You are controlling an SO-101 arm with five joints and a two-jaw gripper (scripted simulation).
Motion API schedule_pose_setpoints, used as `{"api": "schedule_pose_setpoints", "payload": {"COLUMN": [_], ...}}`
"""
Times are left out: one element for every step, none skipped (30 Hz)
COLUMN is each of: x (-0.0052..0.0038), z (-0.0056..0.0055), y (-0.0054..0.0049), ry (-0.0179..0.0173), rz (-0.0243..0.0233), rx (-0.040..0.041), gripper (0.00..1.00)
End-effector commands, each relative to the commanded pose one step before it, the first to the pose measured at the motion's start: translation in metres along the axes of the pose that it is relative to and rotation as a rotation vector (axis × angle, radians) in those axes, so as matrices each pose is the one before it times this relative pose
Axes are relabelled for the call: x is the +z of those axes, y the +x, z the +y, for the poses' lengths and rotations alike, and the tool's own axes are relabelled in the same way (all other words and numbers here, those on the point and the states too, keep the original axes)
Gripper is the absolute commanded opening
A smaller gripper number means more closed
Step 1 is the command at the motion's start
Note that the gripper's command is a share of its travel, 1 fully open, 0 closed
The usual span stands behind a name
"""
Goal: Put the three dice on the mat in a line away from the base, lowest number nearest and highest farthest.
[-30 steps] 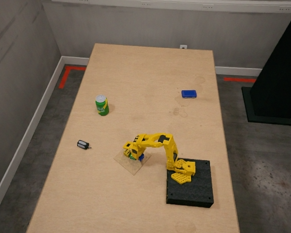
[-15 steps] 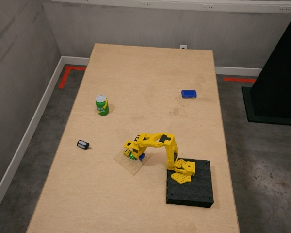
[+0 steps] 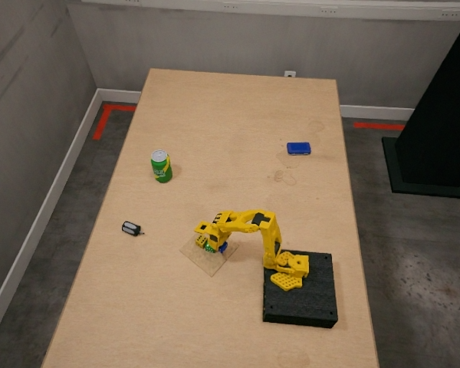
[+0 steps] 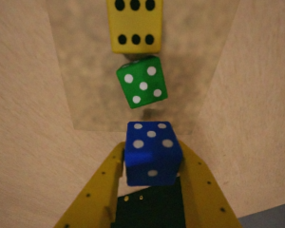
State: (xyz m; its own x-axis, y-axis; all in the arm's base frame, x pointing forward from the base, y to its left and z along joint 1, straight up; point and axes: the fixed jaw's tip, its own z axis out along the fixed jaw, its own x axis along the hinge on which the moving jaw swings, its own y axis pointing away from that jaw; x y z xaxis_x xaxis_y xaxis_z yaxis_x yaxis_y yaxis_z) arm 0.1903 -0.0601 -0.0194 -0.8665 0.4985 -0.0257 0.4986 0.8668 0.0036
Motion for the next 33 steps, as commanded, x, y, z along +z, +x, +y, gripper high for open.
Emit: {"api": "schedule_pose_setpoints", "payload": {"x": [0.002787,0.000000,0.000000,0.000015,0.000102,0.000228,0.000384,0.000522,0.000642,0.000714,0.000738,0.000714,0.000642,0.000522,0.000378,0.000234,0.000096,0.000018,0.000000,0.000000,0.000013,0.000102,0.000228,0.000378,0.000528,0.000636,0.000714,0.000744,0.000714,0.000636,0.000522,0.000384,0.000228], "z": [-0.00161,0.00000,0.00000,0.00000,0.00000,0.00000,0.00000,0.00000,0.00000,0.00000,0.00000,0.00000,0.00000,0.00000,0.00000,0.00000,0.00000,0.00000,0.00000,0.00000,0.00000,0.00000,0.00000,0.00000,0.00000,0.00000,0.00000,0.00000,0.00000,0.00000,0.00000,0.00000,0.00000], "y": [0.00252,0.00000,0.00000,0.00000,0.00000,0.00000,0.00000,-0.00001,0.00000,0.00000,0.00000,0.00001,0.00001,0.00001,0.00001,0.00000,0.00000,0.00000,0.00000,0.00000,0.00000,0.00000,0.00000,0.00000,-0.00001,0.00000,0.00000,0.00000,0.00001,0.00001,0.00001,0.00000,0.00001], "ry": [0.00069,0.00000,0.00000,-0.00001,0.00000,0.00000,0.00000,0.00000,0.00000,0.00000,0.00000,0.00000,0.00000,0.00000,0.00000,0.00000,0.00000,0.00000,0.00000,0.00000,-0.00001,0.00000,0.00000,0.00000,0.00000,0.00000,0.00000,0.00000,0.00000,0.00000,0.00000,0.00000,0.00000], "rz": [0.00894,0.00000,0.00000,-0.00001,0.00000,0.00000,0.00000,0.00000,0.00000,0.00000,0.00000,0.00000,0.00000,0.00000,0.00000,0.00000,0.00000,0.00000,0.00000,0.00000,0.00000,0.00000,0.00000,0.00000,0.00000,0.00000,0.00000,0.00000,0.00000,0.00000,0.00000,0.00000,0.00000], "rx": [0.00986,0.00000,0.00000,-0.00001,0.00000,0.00000,0.00000,0.00000,0.00000,0.00000,0.00000,0.00000,0.00000,0.00000,0.00000,0.00000,0.00000,0.00000,0.00000,0.00000,0.00000,0.00000,0.00000,0.00000,0.00000,0.00000,0.00000,0.00000,0.00000,0.00000,0.00000,0.00000,0.00000], "gripper": [0.00,0.00,0.00,0.00,0.00,0.00,0.00,0.00,0.00,0.00,0.00,0.00,0.00,0.00,0.00,0.00,0.00,0.00,0.00,0.00,0.00,0.00,0.00,0.00,0.00,0.00,0.00,0.00,0.00,0.00,0.00,0.00,0.00]}}
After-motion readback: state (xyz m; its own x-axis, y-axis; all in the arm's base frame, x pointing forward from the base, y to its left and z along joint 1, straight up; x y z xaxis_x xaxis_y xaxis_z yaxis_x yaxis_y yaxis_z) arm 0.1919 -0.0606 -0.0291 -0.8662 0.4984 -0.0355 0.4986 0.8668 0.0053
